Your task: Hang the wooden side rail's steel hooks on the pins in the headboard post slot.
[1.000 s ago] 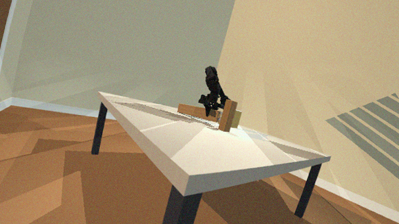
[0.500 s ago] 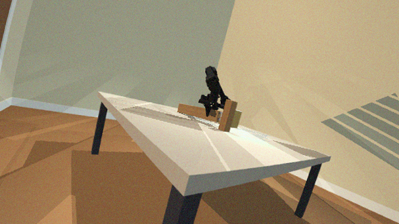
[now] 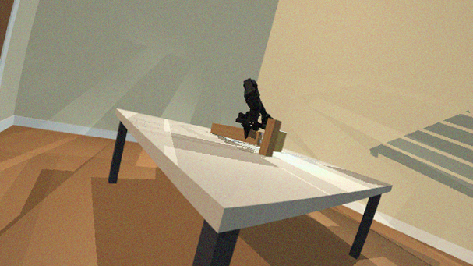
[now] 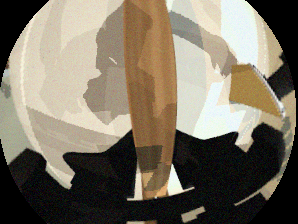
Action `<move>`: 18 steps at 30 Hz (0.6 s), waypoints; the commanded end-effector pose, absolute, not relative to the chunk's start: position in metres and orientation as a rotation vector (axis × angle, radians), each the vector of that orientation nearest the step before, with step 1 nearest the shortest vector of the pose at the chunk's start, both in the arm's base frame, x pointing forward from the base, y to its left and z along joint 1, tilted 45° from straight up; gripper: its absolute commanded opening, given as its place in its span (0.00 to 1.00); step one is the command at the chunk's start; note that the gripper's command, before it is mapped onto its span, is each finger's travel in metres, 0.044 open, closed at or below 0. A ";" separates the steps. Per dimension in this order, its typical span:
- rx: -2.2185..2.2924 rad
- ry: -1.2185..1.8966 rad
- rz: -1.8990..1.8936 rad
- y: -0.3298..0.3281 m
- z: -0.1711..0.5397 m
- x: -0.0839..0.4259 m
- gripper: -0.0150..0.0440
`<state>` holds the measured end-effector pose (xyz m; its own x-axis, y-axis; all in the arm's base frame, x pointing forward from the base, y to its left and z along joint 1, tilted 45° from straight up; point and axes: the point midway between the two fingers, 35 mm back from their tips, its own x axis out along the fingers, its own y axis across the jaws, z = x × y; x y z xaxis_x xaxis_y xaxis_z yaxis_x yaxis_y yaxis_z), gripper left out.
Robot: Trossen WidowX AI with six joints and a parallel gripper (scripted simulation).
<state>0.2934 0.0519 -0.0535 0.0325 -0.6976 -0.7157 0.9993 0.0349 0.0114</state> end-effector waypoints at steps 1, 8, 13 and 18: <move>0.624 0.625 -1.434 0.056 -0.055 0.293 0.25; 0.624 0.625 -1.434 0.056 -0.055 0.293 0.25; 0.624 0.625 -1.434 0.057 -0.055 0.293 0.25; 0.624 0.625 -1.434 0.057 -0.055 0.293 0.25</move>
<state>0.2923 0.0523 -0.0551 0.0321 -0.6989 -0.7145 0.9993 0.0365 0.0092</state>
